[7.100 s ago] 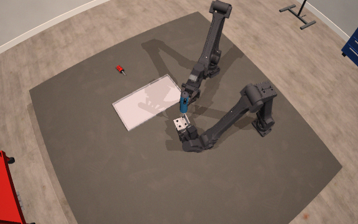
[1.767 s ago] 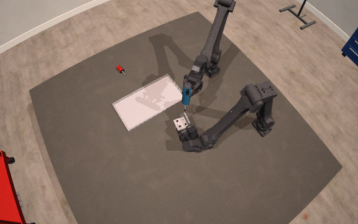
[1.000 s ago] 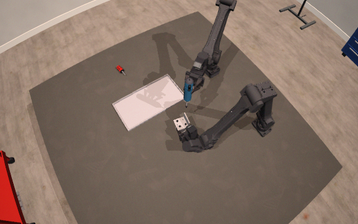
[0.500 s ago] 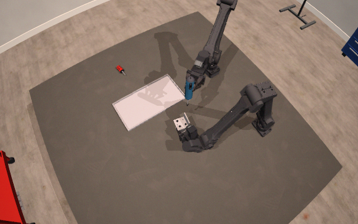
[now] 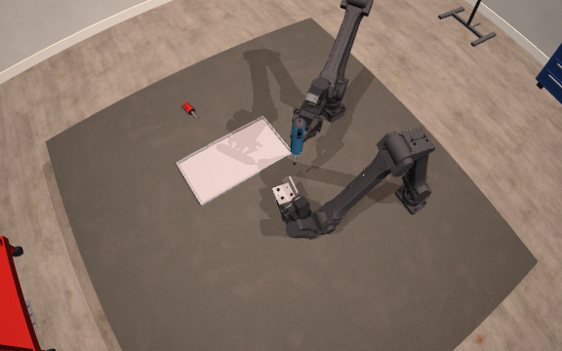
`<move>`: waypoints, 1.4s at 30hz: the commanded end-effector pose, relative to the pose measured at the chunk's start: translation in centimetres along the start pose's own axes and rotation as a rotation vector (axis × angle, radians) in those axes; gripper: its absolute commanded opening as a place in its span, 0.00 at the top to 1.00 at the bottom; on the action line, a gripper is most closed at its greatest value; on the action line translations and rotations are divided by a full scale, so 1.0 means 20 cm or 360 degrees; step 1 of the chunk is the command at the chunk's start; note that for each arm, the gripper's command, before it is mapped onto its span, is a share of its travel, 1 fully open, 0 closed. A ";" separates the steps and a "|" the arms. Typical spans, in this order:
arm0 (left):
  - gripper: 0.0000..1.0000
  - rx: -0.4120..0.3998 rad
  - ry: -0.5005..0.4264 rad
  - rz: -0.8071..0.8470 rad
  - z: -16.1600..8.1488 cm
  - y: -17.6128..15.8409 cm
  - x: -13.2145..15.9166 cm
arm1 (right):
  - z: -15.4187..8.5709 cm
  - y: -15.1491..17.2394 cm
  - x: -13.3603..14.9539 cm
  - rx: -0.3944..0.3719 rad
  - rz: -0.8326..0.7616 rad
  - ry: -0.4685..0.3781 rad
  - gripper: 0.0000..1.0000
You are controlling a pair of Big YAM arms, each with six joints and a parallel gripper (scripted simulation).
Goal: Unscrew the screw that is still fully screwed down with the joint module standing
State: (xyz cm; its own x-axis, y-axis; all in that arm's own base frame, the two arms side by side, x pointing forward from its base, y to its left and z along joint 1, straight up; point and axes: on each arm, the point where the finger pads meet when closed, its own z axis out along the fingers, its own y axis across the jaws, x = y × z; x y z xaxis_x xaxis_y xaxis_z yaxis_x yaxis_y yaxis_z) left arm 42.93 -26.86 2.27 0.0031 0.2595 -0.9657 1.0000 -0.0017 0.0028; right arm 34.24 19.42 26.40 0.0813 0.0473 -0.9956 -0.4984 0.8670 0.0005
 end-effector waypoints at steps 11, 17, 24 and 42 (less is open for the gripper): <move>0.41 -0.0011 -0.0012 0.0036 0.00 0.04 -0.04 | -0.02 -0.03 -0.06 0.0021 0.0008 -0.0045 0.58; 0.41 -0.0011 -0.0012 0.0036 0.00 0.04 -0.04 | -0.03 -0.03 -0.04 0.0022 0.0011 -0.0034 0.58; 0.41 -0.0011 -0.0012 0.0036 0.00 0.04 -0.04 | -0.02 -0.03 -0.10 0.0022 0.0012 -0.0079 0.58; 0.41 -0.0011 -0.0012 0.0036 0.00 0.04 -0.04 | -0.02 -0.03 -0.10 0.0024 0.0019 -0.0083 0.58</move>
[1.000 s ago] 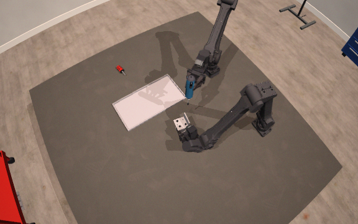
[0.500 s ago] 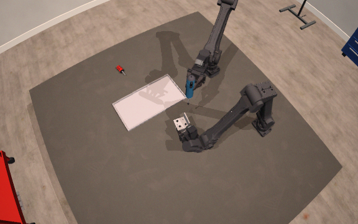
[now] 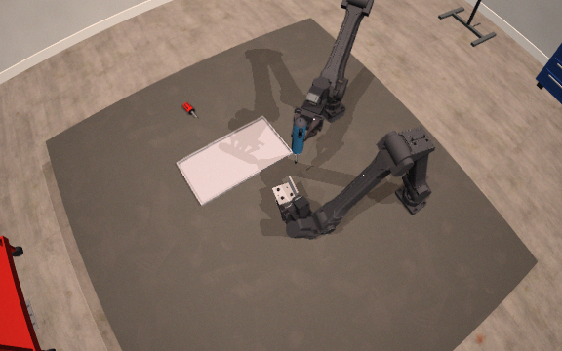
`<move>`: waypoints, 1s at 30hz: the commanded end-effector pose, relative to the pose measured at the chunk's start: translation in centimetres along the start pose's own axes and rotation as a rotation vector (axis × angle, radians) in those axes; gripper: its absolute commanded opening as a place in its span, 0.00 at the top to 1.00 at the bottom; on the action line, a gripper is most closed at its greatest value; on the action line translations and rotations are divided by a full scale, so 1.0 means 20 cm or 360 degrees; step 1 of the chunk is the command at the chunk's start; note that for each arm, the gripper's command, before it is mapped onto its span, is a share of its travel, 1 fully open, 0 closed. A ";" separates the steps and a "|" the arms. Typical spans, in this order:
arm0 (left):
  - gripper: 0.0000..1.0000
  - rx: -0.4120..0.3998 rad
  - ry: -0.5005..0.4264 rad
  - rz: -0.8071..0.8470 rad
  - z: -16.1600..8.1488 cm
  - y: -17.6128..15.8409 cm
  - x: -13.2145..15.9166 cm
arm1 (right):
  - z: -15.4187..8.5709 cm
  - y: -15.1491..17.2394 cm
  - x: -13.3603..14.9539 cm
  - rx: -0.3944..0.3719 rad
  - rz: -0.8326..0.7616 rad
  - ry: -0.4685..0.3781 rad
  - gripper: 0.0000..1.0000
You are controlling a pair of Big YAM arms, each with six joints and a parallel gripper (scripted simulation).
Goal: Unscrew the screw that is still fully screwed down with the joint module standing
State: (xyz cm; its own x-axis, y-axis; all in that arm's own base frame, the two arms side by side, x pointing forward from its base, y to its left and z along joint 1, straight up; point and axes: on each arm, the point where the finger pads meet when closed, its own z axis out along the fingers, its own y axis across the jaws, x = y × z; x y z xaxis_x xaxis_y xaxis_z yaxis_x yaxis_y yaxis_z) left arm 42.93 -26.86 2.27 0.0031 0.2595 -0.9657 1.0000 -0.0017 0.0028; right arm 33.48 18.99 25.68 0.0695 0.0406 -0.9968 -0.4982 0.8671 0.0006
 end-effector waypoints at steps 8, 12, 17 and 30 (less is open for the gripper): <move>0.41 -0.0011 -0.0012 0.0036 0.00 0.04 -0.04 | -0.01 -0.03 -0.08 0.0024 0.0020 -0.0080 0.58; 0.41 -0.0011 -0.0012 0.0036 0.00 0.04 -0.04 | 0.00 -0.03 -0.11 0.0024 0.0020 -0.0095 0.58; 0.41 -0.0011 -0.0012 0.0036 0.00 0.04 -0.04 | 0.05 -0.03 -0.20 0.0024 0.0020 -0.0116 0.58; 0.41 -0.0011 -0.0012 0.0036 0.00 0.04 -0.04 | 0.07 -0.03 -0.27 0.0023 0.0019 -0.0136 0.58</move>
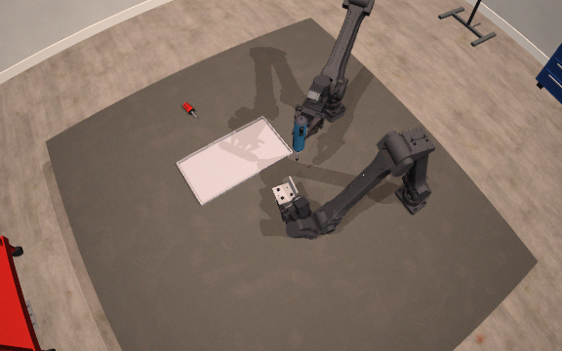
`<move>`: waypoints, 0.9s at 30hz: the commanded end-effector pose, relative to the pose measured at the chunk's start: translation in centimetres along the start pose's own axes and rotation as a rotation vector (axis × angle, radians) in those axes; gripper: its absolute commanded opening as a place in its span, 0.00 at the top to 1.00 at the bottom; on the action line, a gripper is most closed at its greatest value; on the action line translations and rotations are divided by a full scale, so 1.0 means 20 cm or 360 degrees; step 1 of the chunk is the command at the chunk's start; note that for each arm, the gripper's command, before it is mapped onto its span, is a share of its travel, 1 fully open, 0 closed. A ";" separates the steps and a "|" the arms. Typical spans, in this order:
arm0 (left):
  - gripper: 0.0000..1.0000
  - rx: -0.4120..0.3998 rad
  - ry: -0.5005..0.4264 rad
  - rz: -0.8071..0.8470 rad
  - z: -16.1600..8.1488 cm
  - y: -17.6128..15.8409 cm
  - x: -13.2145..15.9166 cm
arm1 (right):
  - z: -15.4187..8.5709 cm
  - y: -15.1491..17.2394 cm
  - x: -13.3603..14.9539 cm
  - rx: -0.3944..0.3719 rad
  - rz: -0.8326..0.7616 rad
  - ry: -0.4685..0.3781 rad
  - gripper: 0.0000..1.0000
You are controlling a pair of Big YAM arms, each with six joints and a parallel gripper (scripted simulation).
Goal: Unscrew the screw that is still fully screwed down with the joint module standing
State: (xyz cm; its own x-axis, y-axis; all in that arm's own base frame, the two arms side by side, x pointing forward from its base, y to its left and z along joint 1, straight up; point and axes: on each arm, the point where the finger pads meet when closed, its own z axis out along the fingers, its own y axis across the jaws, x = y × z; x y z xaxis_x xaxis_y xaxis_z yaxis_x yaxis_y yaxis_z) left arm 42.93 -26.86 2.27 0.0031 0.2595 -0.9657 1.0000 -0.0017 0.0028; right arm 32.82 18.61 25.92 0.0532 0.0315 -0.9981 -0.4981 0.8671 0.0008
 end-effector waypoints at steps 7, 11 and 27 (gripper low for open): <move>0.41 -0.0011 -0.0012 0.0036 0.00 0.04 -0.04 | 0.08 -0.03 -0.31 0.0023 0.0019 -0.0182 0.58; 0.41 -0.0011 -0.0012 0.0036 0.00 0.04 -0.04 | 0.10 -0.03 -0.29 0.0023 0.0020 -0.0149 0.58; 0.41 -0.0011 -0.0012 0.0036 0.00 0.04 -0.04 | 0.11 -0.03 -0.34 0.0024 0.0020 -0.0181 0.58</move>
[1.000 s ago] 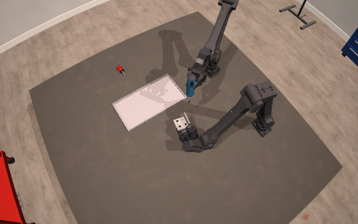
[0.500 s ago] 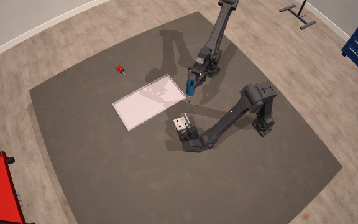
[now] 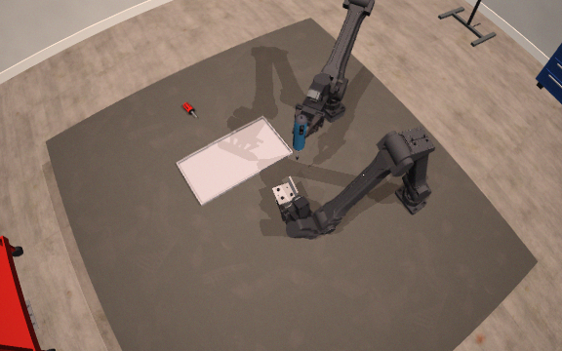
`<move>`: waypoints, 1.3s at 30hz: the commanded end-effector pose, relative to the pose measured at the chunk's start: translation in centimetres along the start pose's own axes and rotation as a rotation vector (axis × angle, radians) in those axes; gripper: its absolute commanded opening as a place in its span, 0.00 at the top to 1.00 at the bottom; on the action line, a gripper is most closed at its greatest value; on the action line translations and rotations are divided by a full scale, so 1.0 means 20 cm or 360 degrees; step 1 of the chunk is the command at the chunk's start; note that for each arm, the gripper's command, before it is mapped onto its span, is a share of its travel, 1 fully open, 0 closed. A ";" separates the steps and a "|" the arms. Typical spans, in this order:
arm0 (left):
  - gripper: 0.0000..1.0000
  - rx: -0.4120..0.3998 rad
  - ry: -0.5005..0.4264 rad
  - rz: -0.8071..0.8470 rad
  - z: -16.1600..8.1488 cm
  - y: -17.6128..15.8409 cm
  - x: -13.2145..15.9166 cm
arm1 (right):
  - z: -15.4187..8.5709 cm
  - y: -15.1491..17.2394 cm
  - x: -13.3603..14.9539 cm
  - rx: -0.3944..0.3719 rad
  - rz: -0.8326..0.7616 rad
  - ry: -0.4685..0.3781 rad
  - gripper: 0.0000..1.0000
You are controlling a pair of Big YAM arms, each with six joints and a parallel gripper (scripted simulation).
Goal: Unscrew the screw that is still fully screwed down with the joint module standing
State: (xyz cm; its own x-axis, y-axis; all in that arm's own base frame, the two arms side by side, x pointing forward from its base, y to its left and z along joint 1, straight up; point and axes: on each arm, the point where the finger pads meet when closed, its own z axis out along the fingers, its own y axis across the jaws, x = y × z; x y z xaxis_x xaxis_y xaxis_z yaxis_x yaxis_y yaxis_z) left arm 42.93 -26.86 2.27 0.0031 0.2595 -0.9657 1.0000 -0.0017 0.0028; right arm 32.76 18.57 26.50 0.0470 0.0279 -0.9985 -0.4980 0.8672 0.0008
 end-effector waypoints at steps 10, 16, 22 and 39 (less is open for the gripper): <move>0.41 -0.0011 -0.0012 0.0036 0.00 0.04 -0.04 | 0.12 -0.03 -0.33 0.0024 0.0021 -0.0200 0.58; 0.41 -0.0011 -0.0012 0.0036 0.00 0.04 -0.04 | 0.12 -0.03 -0.33 0.0026 0.0023 -0.0204 0.58; 0.41 -0.0011 -0.0012 0.0036 0.00 0.04 -0.04 | 0.12 -0.04 -0.34 0.0026 0.0023 -0.0204 0.58; 0.41 -0.0011 -0.0012 0.0036 0.00 0.04 -0.04 | 0.13 -0.04 -0.36 0.0027 0.0023 -0.0213 0.58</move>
State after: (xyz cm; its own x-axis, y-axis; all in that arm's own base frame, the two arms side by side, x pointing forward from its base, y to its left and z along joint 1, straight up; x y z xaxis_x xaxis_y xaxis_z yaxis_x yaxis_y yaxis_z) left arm 42.93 -26.86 2.27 0.0031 0.2595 -0.9657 1.0000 -0.0017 0.0028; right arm 33.24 18.84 27.73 0.0624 0.0385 -0.9973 -0.4981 0.8671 0.0023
